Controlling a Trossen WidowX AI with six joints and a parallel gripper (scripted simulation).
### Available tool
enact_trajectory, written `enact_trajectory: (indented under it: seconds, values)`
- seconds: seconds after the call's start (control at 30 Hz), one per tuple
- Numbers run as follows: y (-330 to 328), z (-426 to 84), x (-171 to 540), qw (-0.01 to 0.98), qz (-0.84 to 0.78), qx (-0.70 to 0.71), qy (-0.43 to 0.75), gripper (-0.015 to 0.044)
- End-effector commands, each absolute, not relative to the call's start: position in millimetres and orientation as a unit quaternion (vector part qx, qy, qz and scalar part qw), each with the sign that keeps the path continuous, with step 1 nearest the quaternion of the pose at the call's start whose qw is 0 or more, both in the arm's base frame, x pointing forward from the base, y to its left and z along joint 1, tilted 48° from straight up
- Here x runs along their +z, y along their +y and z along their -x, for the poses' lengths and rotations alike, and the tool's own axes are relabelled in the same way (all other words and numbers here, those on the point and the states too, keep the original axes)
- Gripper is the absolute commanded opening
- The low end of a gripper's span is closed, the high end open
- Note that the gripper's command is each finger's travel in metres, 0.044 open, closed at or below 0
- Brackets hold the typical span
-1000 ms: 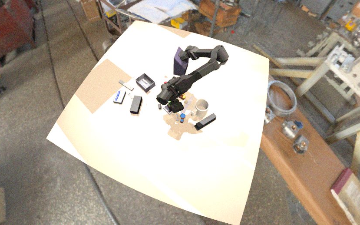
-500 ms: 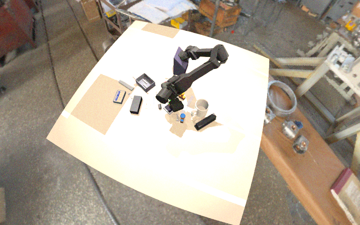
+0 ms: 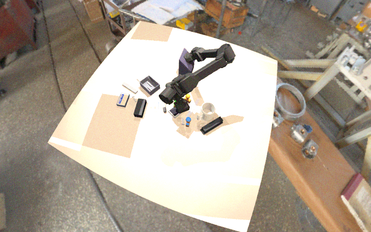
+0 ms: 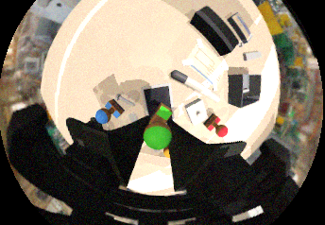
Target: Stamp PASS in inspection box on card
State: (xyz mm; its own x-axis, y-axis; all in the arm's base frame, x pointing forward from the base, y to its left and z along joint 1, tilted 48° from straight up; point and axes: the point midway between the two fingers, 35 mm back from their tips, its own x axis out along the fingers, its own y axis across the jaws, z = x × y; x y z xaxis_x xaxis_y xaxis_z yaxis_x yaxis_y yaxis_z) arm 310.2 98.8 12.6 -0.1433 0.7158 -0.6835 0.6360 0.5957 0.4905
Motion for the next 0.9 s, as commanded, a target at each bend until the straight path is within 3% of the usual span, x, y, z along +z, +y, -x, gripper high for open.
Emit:
enact_trajectory:
  seconds: [0.0, 0.3, 0.87]
  values:
    - [93.4, -312.3, 17.4, 0.481, -0.446, 0.043, 0.754, 0.0]
    - [84.6, -314.2, 23.4, 0.476, -0.451, 0.034, 0.754, 0.0]
    - [49.4, -336.1, -13.2, 0.328, -0.568, -0.186, 0.732, 0.0]
